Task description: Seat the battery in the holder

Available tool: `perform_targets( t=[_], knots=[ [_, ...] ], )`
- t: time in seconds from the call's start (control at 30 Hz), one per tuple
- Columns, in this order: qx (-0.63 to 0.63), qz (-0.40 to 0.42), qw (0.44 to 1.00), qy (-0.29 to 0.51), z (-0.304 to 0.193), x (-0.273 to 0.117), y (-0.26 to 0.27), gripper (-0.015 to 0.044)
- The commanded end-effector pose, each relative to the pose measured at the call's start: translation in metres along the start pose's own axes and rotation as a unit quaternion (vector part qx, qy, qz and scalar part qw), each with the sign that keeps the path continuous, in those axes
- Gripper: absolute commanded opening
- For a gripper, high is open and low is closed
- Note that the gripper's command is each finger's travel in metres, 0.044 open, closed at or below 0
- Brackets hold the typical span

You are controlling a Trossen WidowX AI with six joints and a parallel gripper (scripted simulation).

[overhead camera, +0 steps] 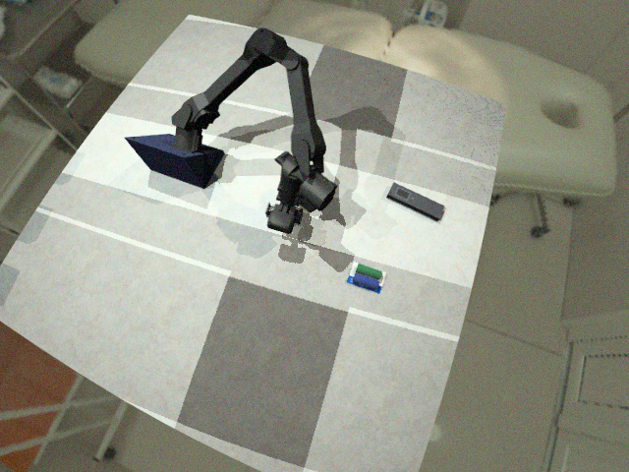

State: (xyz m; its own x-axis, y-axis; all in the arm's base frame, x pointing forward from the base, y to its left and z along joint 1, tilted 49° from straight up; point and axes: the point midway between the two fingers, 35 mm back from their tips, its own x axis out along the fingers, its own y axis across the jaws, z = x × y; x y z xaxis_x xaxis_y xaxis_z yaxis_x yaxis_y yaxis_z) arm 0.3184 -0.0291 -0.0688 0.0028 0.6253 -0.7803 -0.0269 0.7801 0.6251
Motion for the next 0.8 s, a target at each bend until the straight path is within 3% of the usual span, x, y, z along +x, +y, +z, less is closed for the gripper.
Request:
perform_targets(
  t=[0.0,0.43,0.57,0.77],
  knots=[
    [0.001,0.0,1.0,-0.002,0.0022,-0.0017,0.0002,0.0076],
    [0.001,0.0,1.0,-0.001,0.0023,-0.0011,0.0004,0.0076],
    [0.001,0.0,1.0,-0.001,0.0023,-0.0011,0.0004,0.0178],
    [0.0,0.0,1.0,0.0,0.0012,-0.0076,-0.0007,0.0178]
  ],
)
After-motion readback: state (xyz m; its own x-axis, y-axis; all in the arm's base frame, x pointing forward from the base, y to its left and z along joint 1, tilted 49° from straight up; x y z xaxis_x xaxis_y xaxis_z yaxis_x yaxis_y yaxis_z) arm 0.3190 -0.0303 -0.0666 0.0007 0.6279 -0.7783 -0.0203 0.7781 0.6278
